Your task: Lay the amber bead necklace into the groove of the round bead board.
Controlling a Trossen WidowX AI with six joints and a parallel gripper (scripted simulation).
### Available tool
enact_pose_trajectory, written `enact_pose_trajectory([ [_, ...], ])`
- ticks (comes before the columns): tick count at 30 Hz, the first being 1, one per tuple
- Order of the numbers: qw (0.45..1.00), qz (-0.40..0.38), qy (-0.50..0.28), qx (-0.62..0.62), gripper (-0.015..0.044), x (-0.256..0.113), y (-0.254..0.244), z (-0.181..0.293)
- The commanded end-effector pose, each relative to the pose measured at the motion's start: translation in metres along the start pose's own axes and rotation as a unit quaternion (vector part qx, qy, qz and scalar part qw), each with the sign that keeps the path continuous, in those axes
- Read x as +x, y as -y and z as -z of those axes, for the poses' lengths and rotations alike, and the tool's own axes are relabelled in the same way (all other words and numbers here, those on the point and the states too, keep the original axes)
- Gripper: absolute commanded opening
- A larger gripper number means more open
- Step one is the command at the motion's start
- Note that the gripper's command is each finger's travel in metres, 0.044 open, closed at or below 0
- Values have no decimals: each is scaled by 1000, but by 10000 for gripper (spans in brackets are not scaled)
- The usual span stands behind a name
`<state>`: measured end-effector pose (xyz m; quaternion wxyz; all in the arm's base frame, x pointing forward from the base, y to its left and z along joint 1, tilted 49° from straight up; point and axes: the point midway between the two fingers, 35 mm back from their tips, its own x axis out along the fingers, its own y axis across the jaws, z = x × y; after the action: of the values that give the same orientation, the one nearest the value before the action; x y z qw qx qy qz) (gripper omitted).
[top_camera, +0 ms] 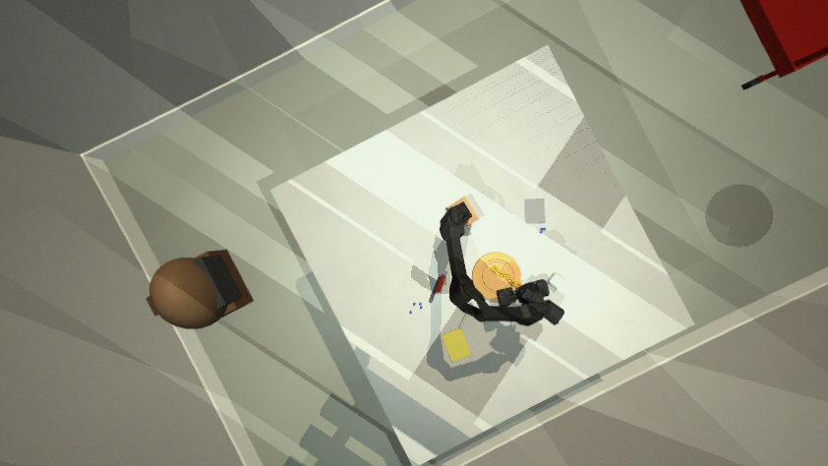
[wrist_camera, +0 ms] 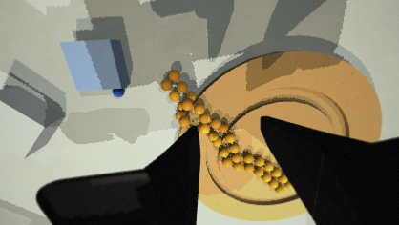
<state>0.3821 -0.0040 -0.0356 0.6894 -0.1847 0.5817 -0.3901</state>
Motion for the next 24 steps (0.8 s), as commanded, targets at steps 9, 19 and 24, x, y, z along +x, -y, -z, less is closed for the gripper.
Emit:
enact_pose_trajectory([
  [9, 992, -4, -1, 123, 200, -4, -19, -5],
  [19, 992, -5, 1, 124, 200, 5, -19, -6],
  [24, 992, -5, 1, 124, 200, 13, -19, -6],
])
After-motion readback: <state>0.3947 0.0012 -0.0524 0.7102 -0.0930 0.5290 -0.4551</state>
